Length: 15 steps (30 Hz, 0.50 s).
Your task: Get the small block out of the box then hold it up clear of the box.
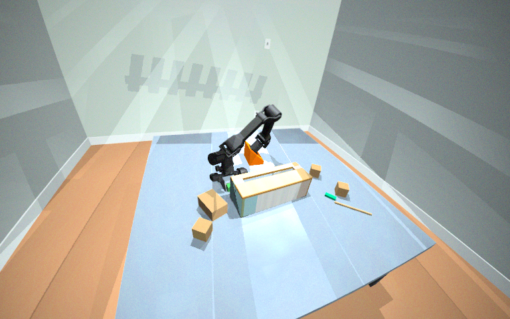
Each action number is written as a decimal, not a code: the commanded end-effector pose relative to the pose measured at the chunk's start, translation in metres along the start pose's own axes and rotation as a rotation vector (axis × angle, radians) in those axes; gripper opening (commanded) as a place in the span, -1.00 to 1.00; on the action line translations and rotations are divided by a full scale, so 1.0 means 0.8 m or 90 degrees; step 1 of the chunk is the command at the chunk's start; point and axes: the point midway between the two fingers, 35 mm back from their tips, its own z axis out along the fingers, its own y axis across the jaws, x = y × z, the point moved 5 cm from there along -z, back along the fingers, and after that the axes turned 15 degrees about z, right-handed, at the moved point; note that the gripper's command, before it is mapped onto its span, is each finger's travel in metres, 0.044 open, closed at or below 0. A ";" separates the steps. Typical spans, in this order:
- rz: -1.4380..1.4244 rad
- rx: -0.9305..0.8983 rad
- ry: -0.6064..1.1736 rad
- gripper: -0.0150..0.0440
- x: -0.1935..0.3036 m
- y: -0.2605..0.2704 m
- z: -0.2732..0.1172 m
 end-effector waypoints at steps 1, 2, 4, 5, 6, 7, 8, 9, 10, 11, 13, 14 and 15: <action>0.002 0.002 0.003 0.30 -0.001 0.000 0.002; 0.002 0.002 0.003 0.21 -0.001 0.000 0.002; 0.002 0.002 0.003 0.03 -0.001 0.000 0.002; 0.002 0.002 0.003 -0.06 -0.001 0.000 0.002; 0.002 0.002 0.003 -0.15 -0.001 0.000 0.002; 0.002 0.002 0.003 -0.17 -0.001 0.000 0.002; 0.002 0.002 0.003 -0.19 -0.001 0.000 0.002; 0.002 0.002 0.003 -0.22 -0.001 0.000 0.002; 0.002 0.002 0.003 -0.31 0.000 0.000 0.001; 0.002 0.001 0.003 -0.39 0.002 0.000 -0.003; 0.002 0.000 0.002 -0.49 0.008 -0.001 -0.017; 0.001 0.000 0.002 -0.49 0.012 -0.002 -0.025; 0.001 0.000 0.002 -0.49 0.015 -0.002 -0.032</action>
